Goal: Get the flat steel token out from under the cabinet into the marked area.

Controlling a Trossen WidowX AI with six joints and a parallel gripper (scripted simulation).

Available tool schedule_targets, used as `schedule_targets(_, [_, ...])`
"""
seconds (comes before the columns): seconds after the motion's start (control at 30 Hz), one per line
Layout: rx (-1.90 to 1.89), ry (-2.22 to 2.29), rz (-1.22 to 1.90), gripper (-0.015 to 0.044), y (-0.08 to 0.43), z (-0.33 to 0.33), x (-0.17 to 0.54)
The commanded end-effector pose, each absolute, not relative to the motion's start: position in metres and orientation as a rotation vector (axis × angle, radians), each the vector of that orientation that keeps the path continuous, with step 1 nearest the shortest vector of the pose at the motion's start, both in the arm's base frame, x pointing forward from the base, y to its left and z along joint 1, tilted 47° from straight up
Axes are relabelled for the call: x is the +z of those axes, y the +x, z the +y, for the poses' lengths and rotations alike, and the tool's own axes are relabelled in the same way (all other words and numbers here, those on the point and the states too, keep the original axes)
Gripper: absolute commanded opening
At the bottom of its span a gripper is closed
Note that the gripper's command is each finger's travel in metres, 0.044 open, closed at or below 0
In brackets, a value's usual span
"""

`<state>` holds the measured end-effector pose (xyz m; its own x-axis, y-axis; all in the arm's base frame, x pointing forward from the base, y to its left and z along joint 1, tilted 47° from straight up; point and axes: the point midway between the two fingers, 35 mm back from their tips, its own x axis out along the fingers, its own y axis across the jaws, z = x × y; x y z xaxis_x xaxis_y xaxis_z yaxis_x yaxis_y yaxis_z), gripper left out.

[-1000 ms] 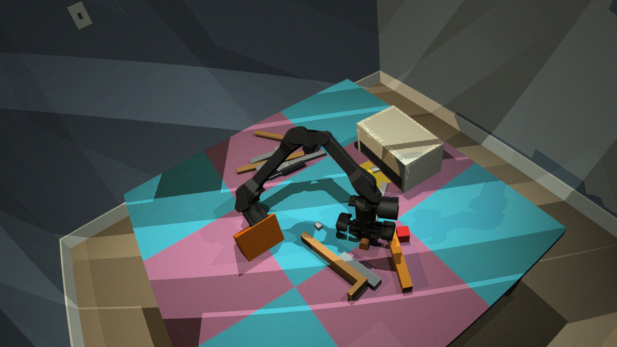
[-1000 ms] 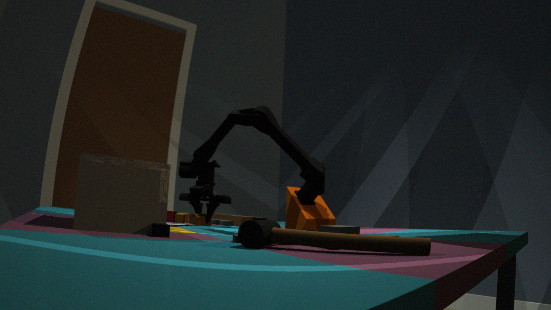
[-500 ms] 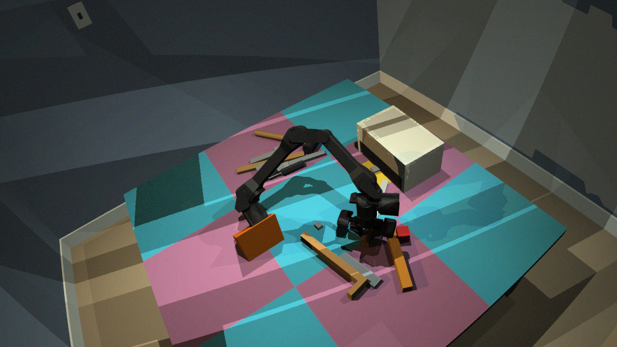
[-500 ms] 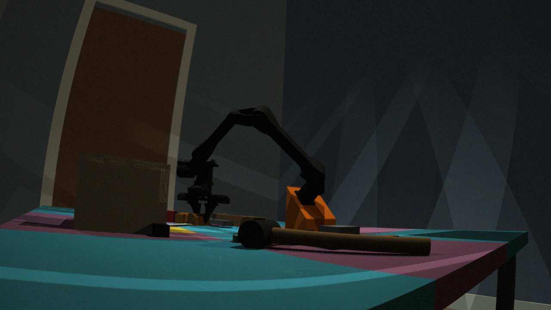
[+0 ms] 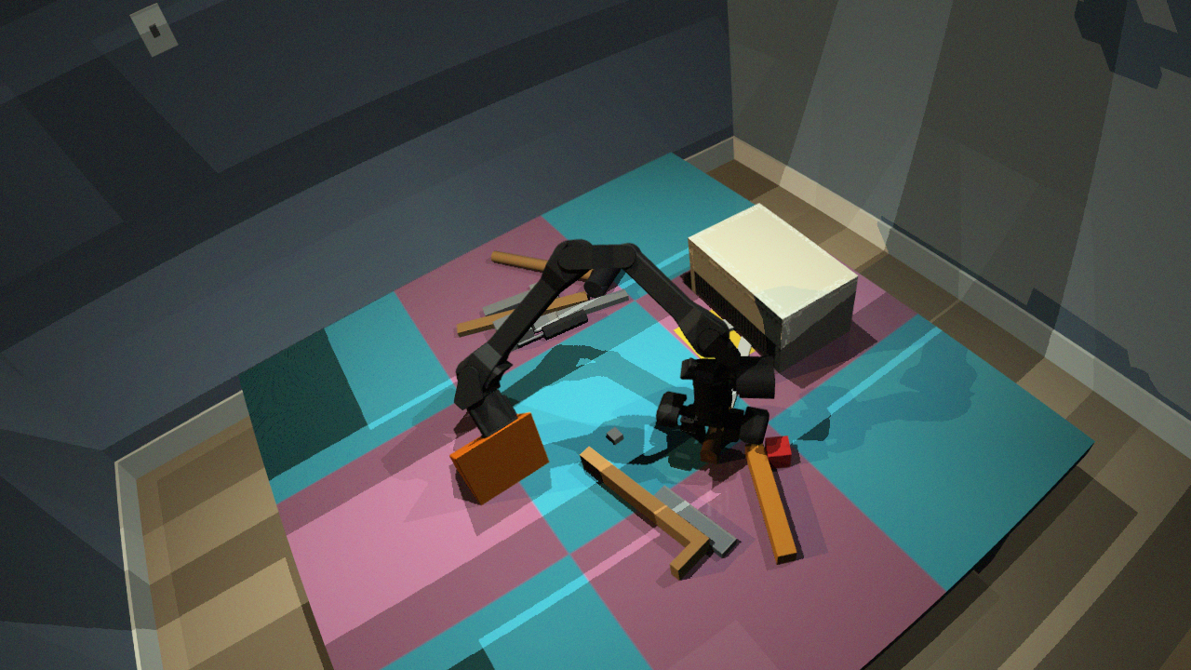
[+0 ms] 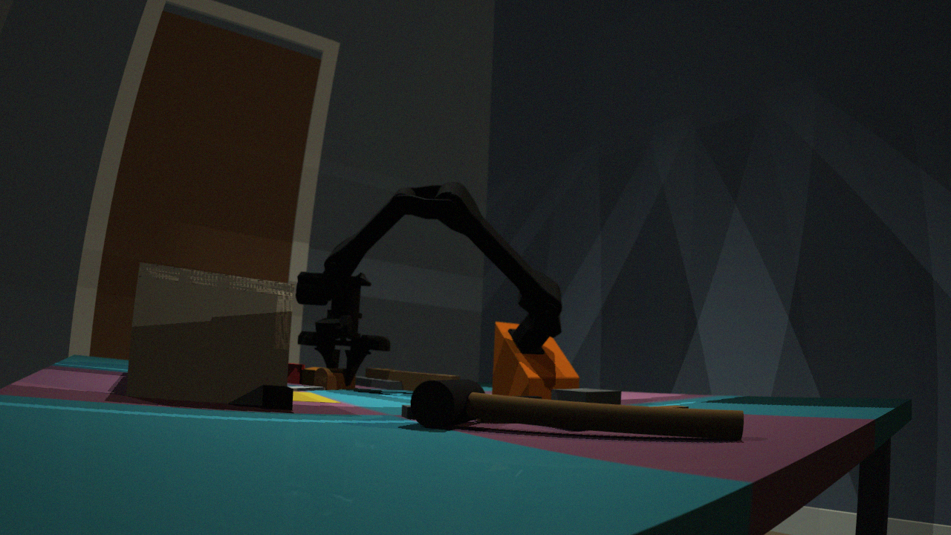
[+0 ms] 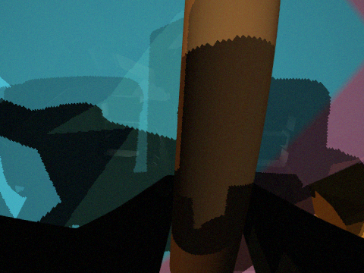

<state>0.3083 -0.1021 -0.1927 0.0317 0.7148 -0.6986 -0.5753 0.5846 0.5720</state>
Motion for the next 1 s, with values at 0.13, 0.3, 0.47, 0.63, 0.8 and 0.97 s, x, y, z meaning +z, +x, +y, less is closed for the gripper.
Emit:
schedule_targets(0.13, [1.001, 0.142, 1.169, 0.0, 0.326, -0.094, -0.184])
schedule_targets(0.3, [1.001, 0.142, 1.168, 0.0, 0.335, -0.09, -0.179])
schedule_targets(0.47, [1.001, 0.143, 1.167, 0.0, 0.344, -0.085, -0.174])
schedule_targets(0.63, [1.002, 0.143, 1.167, 0.0, 0.354, -0.081, -0.169])
schedule_targets(0.8, [1.002, 0.143, 1.166, 0.0, 0.363, -0.076, -0.164])
schedule_targets(0.97, [1.003, 0.143, 1.166, 0.0, 0.371, -0.072, -0.16])
